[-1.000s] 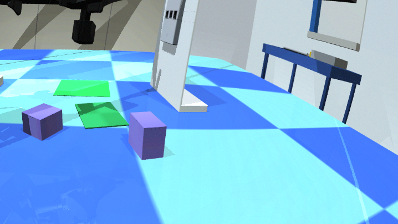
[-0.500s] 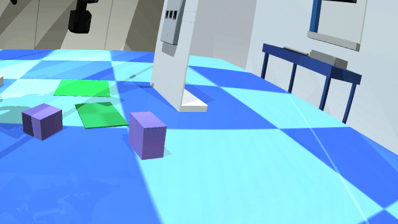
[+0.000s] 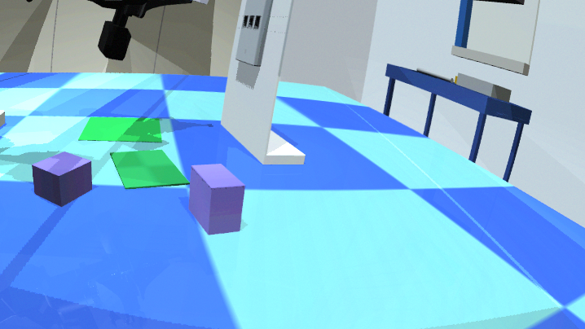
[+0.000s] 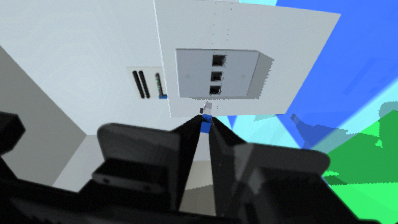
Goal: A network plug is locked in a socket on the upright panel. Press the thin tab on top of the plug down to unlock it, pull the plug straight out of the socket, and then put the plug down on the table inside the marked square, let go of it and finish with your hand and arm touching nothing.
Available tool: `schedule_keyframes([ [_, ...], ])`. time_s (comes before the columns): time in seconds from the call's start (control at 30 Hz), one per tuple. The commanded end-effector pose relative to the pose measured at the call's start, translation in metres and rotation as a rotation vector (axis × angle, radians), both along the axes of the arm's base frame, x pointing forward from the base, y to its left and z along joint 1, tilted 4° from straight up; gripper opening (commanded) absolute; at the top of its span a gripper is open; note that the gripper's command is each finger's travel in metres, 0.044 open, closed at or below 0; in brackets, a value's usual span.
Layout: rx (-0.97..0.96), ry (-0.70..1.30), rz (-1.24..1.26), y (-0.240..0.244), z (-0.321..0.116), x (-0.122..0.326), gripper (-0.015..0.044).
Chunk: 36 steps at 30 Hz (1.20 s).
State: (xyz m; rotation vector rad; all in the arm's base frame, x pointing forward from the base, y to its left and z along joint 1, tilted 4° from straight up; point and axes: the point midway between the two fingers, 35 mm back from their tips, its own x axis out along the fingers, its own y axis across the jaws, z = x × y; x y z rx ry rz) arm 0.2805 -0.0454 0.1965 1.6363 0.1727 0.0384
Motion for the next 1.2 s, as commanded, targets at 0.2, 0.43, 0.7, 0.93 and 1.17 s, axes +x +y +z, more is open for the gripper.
schedule_keyframes([
  [0.2,0.043,0.175,-0.024,0.013,-0.021,0.008,0.0],
  [0.43,0.045,0.305,-0.037,0.024,-0.038,0.007,0.0],
  [0.7,0.019,0.457,-0.049,0.037,-0.057,0.0,0.0],
  [0.93,-0.029,0.588,-0.058,0.046,-0.072,-0.012,0.0],
  [1.17,-0.101,0.715,-0.065,0.054,-0.084,-0.027,0.0],
])
